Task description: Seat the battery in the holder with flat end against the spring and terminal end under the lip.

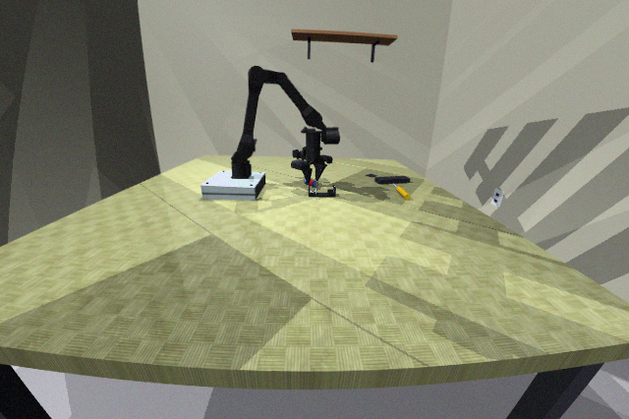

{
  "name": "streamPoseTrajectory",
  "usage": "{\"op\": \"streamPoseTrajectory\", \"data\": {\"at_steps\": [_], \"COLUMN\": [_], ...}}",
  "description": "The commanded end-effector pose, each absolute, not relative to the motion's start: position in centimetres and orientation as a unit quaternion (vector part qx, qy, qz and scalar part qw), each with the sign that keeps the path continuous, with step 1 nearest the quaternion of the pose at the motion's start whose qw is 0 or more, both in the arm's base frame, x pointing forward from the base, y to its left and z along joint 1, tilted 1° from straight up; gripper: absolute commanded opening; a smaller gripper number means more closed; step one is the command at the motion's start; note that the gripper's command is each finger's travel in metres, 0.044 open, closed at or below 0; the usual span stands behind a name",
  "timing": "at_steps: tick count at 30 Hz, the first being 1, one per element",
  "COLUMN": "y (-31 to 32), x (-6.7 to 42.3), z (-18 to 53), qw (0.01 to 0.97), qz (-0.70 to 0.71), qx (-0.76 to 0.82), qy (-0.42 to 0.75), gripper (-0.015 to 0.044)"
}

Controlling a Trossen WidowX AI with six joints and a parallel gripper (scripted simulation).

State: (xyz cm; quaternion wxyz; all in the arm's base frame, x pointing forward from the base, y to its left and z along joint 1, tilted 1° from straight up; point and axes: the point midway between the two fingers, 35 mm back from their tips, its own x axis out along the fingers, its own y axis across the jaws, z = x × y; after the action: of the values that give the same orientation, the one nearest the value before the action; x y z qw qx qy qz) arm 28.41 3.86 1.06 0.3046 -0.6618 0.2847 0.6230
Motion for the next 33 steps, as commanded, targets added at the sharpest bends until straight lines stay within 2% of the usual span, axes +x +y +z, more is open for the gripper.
{"op": "streamPoseTrajectory", "data": {"at_steps": [1,4,7,19,23,28,33], "y": [3.7,3.7,3.7,3.7,3.7,3.7,3.7], "x": [28.0,28.0,28.0,28.0,28.0,27.8,27.8], "z": [0.0,-0.1,-0.1,-0.1,0.5,4.8,4.9], "qw": [0.299,0.299,0.299,0.299,0.299,0.299,0.302], "qz": [0.628,0.628,0.628,0.628,0.628,0.628,0.627], "qx": [-0.658,-0.658,-0.658,-0.658,-0.658,-0.658,-0.656], "qy": [0.288,0.288,0.288,0.288,0.288,0.288,0.291], "gripper": [0.0244,0.0244,0.0165,0.0085,0.0082,0.0082,0.0082]}}
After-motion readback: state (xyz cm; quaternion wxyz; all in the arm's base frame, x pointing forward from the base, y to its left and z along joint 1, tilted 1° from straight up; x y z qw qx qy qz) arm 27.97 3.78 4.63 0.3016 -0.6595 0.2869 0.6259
